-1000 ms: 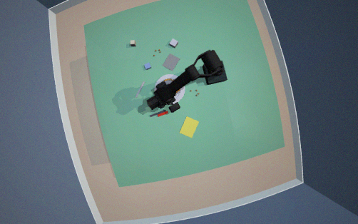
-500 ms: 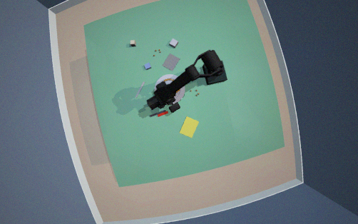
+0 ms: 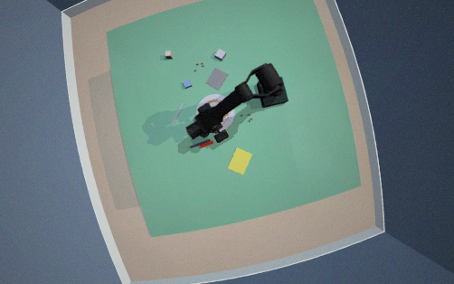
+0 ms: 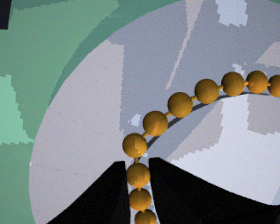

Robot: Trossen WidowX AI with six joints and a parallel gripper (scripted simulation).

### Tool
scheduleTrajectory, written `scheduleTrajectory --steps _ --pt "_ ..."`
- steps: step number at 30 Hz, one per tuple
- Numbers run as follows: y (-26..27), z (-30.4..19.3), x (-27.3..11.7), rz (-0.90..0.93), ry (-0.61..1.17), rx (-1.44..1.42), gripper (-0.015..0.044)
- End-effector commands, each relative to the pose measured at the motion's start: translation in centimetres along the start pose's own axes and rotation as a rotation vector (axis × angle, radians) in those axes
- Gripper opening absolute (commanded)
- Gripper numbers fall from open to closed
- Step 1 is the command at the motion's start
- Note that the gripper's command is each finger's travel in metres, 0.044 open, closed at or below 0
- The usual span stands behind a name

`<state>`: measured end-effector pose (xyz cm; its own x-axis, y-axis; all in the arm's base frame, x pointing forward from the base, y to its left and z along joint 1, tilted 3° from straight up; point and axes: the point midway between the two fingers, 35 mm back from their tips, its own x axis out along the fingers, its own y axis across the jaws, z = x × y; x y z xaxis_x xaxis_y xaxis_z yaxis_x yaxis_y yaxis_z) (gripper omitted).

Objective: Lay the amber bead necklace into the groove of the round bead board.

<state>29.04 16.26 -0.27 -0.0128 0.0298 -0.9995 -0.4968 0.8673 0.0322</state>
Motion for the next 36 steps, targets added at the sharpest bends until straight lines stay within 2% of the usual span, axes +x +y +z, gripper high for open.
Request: scheduleTrajectory --steps 1,22,36 --pt "0.03 -0.04 -0.2 0.002 0.002 0.002 0.0" --pt "0.81 0.07 0.18 0.006 0.005 0.006 0.0" --pt "0.75 0.19 -0.29 0.002 0.0 0.002 0.0368"
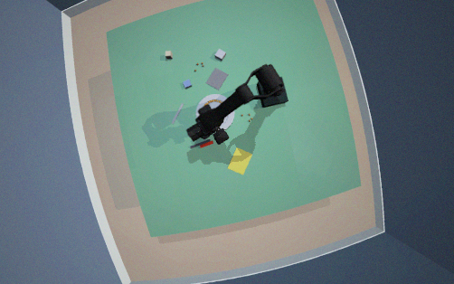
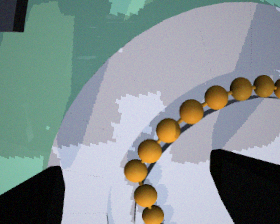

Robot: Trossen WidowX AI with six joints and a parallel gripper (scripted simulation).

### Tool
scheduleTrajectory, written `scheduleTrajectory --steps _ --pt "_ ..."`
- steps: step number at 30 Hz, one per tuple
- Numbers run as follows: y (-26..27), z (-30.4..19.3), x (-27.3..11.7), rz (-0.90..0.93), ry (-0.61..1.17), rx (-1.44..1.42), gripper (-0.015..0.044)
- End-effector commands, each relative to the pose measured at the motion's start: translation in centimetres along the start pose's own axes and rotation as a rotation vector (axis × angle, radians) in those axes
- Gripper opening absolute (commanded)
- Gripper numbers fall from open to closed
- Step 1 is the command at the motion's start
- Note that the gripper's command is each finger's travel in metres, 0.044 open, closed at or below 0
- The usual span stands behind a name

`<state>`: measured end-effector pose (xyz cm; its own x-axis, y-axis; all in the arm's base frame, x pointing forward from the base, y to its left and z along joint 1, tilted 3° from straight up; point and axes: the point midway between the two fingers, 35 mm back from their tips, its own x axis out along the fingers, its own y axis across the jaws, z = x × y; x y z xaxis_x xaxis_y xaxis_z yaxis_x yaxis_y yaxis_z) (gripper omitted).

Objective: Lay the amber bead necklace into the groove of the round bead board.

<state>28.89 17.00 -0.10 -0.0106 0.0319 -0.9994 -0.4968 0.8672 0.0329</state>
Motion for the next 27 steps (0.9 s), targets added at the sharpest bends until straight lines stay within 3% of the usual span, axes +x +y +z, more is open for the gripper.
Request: scheduleTrajectory --steps 1,3,22,27 --pt "0.1 -0.1 -0.3 0.004 0.005 0.004 0.0394" --pt "0.0 -0.1 -0.2 0.001 0.005 0.001 0.044" --pt "0.0 -0.1 -0.5 0.005 0.008 0.006 0.044" --pt "-0.2 -0.9 -2.8 0.006 0.008 -0.178 0.0309"
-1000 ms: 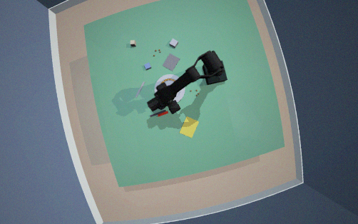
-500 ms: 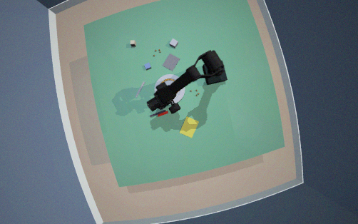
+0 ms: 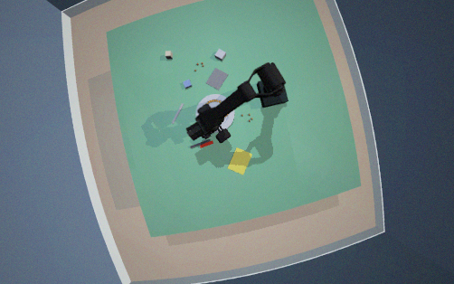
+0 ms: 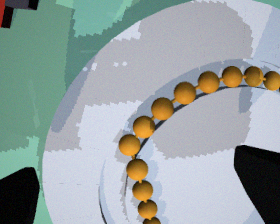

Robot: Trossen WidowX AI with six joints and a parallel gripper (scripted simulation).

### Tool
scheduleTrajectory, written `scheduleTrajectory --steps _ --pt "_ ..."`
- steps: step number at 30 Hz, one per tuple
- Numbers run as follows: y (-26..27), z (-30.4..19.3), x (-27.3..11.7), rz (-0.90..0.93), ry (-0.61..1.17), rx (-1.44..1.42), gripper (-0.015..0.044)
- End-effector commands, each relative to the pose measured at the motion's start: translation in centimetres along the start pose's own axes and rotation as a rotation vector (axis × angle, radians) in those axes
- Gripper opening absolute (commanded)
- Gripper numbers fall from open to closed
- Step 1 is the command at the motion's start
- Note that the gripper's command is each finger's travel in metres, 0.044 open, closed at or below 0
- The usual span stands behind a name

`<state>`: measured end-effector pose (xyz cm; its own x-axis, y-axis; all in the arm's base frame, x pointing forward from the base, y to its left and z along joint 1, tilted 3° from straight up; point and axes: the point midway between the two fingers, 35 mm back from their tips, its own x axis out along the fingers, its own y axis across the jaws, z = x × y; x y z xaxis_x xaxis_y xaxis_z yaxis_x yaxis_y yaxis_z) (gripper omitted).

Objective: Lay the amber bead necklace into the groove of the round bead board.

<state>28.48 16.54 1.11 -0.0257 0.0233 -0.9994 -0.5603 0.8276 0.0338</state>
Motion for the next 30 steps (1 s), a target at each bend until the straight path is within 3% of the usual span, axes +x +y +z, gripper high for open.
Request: scheduleTrajectory --steps 1,7,30 --pt "-0.1 -0.5 -2.0 0.003 -0.01 -0.145 0.0282" --pt "-0.1 -0.7 -2.4 0.003 -0.009 -0.178 0.0125" --pt "-0.1 -0.5 0.4 0.001 -0.014 -0.176 0.012"
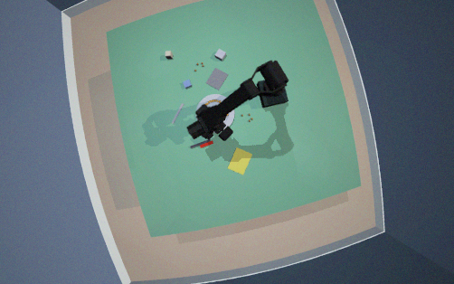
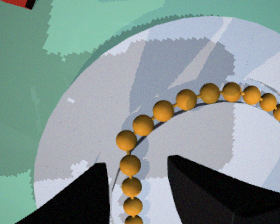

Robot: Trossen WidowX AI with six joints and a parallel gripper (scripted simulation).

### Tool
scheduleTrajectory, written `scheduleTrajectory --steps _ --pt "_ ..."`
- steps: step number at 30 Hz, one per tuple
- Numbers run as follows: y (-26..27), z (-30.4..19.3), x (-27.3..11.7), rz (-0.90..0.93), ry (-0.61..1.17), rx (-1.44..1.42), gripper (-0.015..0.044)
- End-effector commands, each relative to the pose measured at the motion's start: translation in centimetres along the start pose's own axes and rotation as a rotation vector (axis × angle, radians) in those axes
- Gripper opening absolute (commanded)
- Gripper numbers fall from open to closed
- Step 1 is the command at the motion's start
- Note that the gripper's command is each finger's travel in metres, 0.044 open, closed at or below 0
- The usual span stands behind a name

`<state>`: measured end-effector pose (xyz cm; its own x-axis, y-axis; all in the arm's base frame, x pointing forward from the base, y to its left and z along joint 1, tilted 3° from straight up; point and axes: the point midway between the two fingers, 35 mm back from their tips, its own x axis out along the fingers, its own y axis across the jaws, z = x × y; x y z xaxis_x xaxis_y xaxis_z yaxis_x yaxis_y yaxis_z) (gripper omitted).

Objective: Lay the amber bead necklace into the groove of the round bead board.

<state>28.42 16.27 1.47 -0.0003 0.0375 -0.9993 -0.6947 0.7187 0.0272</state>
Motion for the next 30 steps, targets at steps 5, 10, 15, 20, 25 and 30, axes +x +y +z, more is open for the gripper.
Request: scheduleTrajectory --steps 5,10,15,20,25,30 --pt "0.2 -0.5 1.5 0.009 0.017 -0.004 0.012" --pt "0.2 -0.5 1.9 0.01 0.019 -0.005 0.012" --pt "0.1 -0.4 1.7 0.004 0.015 -0.001 0.0094" --pt "0.1 -0.4 1.7 0.004 0.015 -0.001 0.0" --pt "0.1 -0.4 1.7 0.004 0.015 -0.001 0.0" --pt "0.1 -0.4 1.7 0.004 0.015 -0.001 0.0"
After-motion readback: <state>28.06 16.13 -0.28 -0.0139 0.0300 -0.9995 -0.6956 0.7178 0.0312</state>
